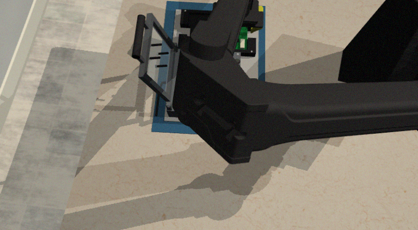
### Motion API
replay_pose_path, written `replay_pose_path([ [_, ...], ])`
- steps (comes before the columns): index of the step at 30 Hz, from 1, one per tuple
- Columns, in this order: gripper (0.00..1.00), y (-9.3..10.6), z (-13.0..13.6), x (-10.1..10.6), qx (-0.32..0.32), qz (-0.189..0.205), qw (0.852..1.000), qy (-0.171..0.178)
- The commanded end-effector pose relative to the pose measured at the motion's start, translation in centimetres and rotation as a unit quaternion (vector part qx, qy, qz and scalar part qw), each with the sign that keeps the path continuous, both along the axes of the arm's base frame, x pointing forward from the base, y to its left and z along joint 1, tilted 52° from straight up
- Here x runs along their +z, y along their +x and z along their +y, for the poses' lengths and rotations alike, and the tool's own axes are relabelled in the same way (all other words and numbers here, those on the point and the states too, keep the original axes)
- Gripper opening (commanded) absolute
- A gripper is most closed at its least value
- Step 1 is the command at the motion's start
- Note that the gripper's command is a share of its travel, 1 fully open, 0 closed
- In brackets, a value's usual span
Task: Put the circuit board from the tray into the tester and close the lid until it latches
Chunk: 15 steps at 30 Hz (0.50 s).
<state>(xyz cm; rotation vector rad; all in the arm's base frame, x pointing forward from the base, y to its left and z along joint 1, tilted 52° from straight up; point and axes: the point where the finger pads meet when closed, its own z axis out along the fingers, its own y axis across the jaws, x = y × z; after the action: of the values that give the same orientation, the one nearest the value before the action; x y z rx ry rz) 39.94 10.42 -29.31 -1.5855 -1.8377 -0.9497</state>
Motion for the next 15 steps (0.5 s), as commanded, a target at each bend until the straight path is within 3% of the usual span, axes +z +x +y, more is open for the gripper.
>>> replay_pose_path([
  [1, 0.92, 0.62, -0.42, -0.03, -0.005, -0.009, 1.0, -0.001],
  [15, 0.92, 0.67, -0.43, 0.02, -0.005, -0.01, 1.0, -0.001],
])
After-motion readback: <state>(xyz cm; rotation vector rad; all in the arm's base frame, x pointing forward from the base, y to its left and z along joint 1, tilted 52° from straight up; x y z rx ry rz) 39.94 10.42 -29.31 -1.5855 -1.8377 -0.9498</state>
